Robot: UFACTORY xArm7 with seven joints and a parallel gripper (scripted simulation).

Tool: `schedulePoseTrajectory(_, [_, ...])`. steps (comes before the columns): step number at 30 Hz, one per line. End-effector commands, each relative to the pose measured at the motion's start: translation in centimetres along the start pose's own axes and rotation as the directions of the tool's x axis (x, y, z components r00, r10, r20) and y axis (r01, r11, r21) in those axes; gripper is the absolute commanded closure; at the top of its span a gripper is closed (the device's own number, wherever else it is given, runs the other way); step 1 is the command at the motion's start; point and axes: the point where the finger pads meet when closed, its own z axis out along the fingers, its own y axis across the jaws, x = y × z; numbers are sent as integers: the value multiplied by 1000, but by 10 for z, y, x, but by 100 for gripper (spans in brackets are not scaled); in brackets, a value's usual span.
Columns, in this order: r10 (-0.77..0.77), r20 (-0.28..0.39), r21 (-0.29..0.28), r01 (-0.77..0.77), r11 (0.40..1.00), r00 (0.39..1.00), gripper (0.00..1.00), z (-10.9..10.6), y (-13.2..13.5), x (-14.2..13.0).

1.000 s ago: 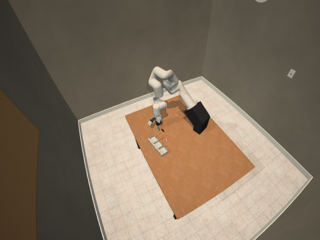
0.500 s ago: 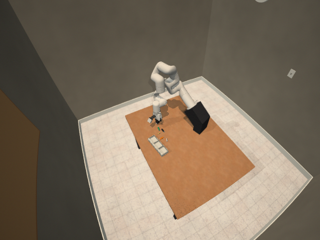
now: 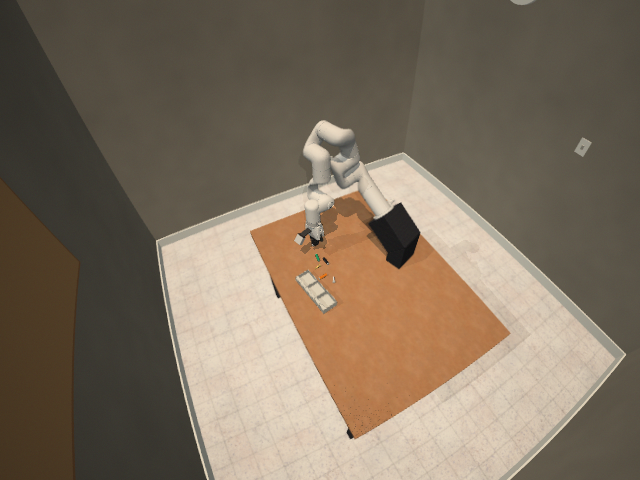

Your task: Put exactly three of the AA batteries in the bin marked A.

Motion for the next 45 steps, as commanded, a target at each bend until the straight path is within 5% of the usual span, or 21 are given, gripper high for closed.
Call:
schedulePoseTrajectory(1, [-1,-3,0,1,1000,1000,100,-1,0,1])
schedulePoseTrajectory(45, [0,-4,1,0,1000,1000,100,-1,-137,144])
